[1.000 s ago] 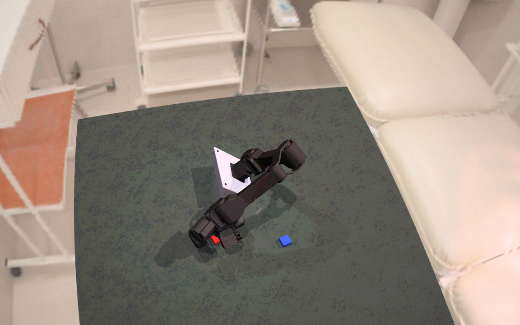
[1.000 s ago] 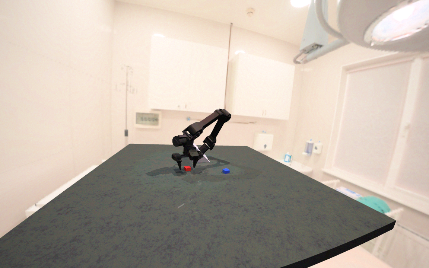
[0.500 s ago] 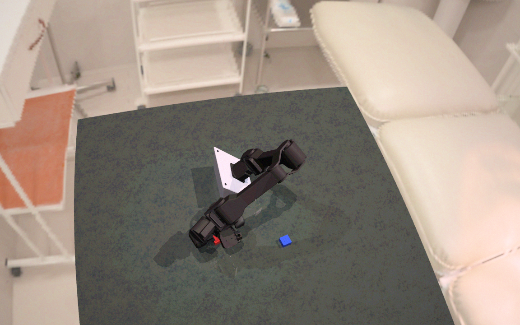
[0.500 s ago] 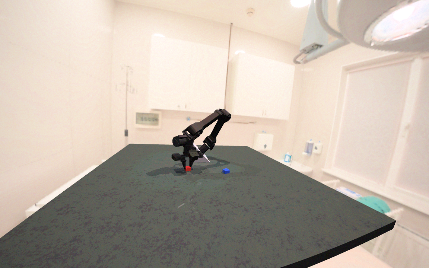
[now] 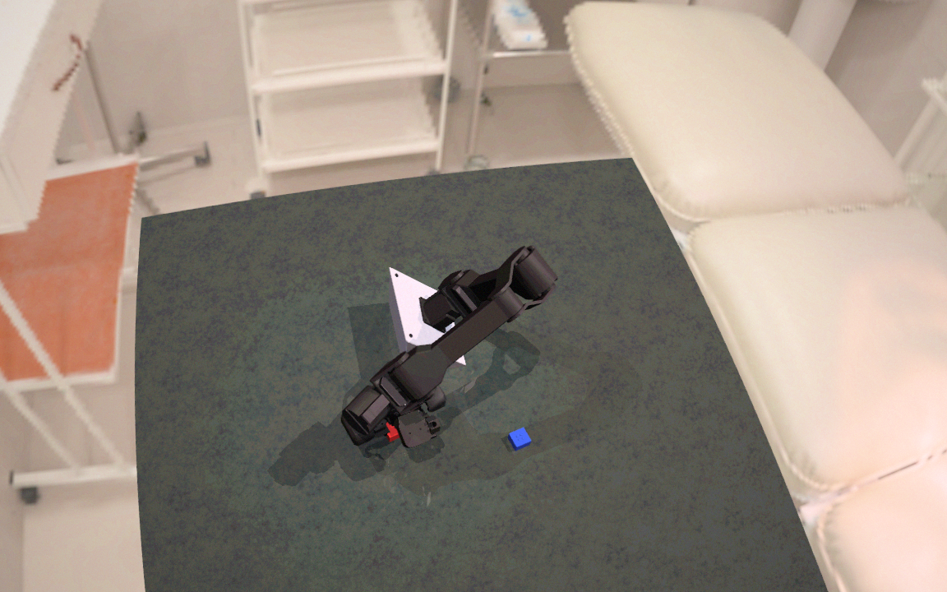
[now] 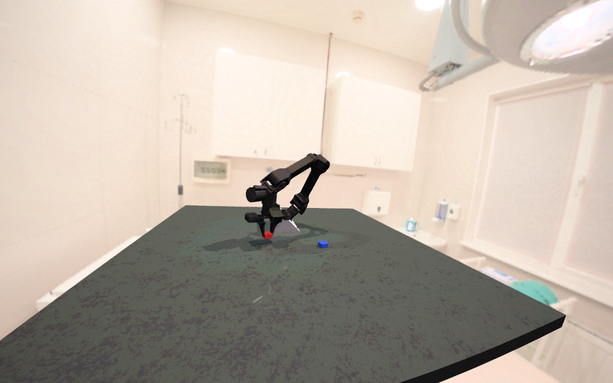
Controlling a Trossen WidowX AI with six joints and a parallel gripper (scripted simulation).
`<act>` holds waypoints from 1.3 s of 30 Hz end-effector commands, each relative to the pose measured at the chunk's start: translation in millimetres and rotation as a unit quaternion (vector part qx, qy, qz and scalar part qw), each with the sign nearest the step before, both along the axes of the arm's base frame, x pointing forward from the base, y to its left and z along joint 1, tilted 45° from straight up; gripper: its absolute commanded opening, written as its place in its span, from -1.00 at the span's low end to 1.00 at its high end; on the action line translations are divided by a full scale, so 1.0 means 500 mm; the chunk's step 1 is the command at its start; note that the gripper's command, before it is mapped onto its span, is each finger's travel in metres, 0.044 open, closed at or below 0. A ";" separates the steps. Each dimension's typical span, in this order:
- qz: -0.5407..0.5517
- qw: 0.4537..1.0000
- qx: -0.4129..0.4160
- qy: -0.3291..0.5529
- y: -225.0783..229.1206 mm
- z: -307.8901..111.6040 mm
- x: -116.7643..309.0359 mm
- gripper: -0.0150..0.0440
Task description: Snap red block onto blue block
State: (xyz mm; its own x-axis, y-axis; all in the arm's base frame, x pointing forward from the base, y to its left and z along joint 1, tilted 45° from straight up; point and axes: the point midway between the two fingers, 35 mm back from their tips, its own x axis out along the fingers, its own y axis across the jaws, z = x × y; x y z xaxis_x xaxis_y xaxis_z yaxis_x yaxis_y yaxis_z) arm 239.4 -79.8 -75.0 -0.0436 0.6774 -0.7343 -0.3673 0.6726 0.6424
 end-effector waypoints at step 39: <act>-0.009 1.000 -0.010 0.005 0.011 0.225 0.067 -0.49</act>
